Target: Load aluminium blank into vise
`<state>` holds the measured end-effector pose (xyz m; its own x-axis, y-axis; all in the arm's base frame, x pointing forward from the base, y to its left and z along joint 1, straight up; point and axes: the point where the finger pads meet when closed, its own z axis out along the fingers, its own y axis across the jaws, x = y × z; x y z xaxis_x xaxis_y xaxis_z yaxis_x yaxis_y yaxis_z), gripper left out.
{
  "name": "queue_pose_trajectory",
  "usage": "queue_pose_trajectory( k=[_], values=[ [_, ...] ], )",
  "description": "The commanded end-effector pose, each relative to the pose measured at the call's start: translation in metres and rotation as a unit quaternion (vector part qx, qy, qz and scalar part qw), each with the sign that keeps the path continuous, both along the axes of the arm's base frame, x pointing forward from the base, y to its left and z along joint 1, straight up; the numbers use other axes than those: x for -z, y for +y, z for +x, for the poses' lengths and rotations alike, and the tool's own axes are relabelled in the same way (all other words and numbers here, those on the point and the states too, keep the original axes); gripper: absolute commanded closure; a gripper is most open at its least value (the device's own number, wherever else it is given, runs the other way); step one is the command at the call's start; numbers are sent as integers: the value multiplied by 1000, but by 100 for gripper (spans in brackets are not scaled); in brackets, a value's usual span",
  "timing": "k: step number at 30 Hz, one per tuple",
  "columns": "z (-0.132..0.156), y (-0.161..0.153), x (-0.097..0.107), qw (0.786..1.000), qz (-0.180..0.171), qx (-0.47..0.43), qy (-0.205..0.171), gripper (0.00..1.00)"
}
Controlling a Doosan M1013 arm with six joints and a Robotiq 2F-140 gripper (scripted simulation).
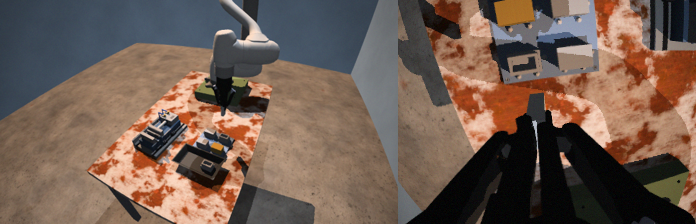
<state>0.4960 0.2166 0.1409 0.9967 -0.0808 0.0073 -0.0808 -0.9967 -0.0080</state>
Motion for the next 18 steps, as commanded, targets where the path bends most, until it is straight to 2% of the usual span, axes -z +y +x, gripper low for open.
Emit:
queue_pose_trajectory(
  k=[1,18],
  values=[
    [-2,-3,12,1000,-1,2,6,100],
    [-1,-5,41,1000,-1,2,6,100]
  ],
)
